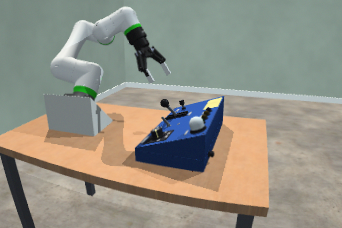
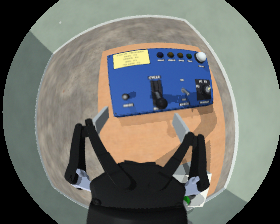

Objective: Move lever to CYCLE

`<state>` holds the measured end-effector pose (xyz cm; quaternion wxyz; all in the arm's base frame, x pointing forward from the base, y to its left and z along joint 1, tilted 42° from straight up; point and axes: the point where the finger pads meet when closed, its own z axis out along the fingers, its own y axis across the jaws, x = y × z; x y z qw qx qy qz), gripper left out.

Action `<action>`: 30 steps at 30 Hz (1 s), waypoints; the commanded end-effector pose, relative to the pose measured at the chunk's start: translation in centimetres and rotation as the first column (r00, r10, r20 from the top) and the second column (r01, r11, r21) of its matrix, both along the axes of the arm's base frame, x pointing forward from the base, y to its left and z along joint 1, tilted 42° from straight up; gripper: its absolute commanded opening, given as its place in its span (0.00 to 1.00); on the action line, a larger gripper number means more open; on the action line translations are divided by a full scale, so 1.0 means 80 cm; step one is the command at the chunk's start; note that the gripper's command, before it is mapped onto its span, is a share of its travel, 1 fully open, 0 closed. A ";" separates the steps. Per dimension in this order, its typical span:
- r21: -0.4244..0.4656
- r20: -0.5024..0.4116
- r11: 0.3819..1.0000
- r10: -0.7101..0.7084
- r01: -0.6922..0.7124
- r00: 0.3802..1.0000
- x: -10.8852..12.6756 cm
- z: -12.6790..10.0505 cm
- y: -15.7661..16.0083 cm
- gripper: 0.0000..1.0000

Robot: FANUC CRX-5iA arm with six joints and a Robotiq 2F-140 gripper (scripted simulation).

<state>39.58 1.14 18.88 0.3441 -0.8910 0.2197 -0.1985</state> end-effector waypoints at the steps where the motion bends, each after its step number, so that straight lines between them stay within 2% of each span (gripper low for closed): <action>1: -0.001 0.000 1.000 -0.001 0.001 1.000 0.001 -0.002 -0.004 1.00; 3: -0.002 -0.001 1.000 -0.003 0.003 1.000 0.005 -0.013 -0.023 1.00; 6: -0.006 -0.004 1.000 -0.007 0.007 1.000 0.012 -0.056 -0.085 1.00; 7: -0.006 -0.004 1.000 -0.007 0.007 1.000 0.012 -0.056 -0.085 1.00; 8: -0.007 -0.005 1.000 -0.008 0.008 1.000 0.013 -0.076 -0.111 1.00; 10: -0.007 -0.005 1.000 -0.008 0.008 1.000 0.013 -0.076 -0.111 1.00; 11: -0.007 -0.005 1.000 -0.008 0.008 1.000 0.011 -0.099 -0.136 1.00; 12: -0.007 -0.005 1.000 -0.008 0.008 1.000 0.011 -0.099 -0.136 1.00; 13: -0.006 -0.005 1.000 -0.007 0.007 1.000 0.008 -0.122 -0.159 1.00; 14: -0.006 -0.005 1.000 -0.007 0.007 1.000 0.008 -0.122 -0.159 1.00; 15: -0.005 -0.004 1.000 -0.006 0.006 1.000 0.004 -0.143 -0.179 1.00; 16: -0.005 -0.004 1.000 -0.006 0.006 1.000 0.004 -0.143 -0.179 1.00; 17: -0.004 -0.003 1.000 -0.004 0.004 1.000 -0.001 -0.163 -0.196 1.00; 18: -0.004 -0.003 1.000 -0.004 0.004 1.000 -0.001 -0.163 -0.196 1.00; 19: -0.003 -0.002 1.000 -0.003 0.003 1.000 -0.005 -0.179 -0.208 1.00; 23: -0.001 0.000 1.000 0.000 0.000 1.000 -0.012 -0.199 -0.222 1.00; 30: 0.000 0.000 1.000 0.000 0.000 1.000 -0.012 -0.200 -0.223 1.00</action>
